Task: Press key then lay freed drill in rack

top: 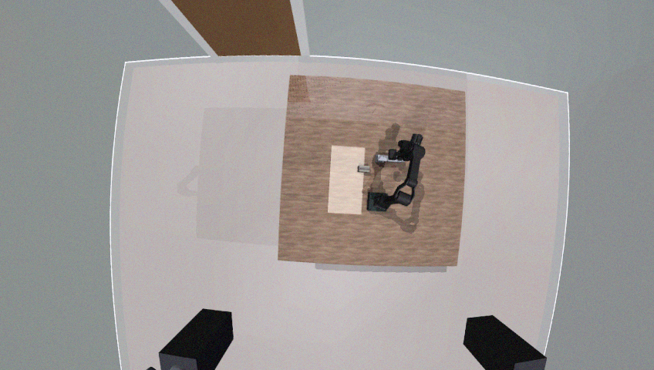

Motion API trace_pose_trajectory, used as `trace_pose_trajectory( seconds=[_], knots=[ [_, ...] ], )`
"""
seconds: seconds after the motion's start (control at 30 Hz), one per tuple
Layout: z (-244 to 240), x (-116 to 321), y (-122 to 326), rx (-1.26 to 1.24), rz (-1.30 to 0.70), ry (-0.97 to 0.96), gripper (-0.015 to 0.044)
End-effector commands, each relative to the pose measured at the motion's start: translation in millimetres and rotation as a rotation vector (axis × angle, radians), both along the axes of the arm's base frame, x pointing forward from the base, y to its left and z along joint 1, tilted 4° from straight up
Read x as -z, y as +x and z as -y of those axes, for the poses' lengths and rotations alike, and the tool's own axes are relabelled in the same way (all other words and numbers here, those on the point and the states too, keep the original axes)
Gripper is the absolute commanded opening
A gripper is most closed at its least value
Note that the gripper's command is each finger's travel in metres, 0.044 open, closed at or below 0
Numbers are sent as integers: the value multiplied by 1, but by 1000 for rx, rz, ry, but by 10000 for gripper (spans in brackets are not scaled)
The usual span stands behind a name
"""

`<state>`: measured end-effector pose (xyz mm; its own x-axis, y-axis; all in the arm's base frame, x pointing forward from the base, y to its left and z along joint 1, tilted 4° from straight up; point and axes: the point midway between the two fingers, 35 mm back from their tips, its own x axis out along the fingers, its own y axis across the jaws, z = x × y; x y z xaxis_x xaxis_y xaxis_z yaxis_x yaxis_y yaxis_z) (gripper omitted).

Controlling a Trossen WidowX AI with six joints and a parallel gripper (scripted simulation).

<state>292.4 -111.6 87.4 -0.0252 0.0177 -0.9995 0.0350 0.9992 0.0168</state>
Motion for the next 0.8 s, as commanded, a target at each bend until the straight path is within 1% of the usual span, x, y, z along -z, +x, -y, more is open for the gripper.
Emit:
trace_pose_trajectory(
  seconds=[0.0,0.77],
  knots=[
    [0,6,0,-5,-11,5,0],
    [-1,13,-3,-5,-11,5,0]
  ],
)
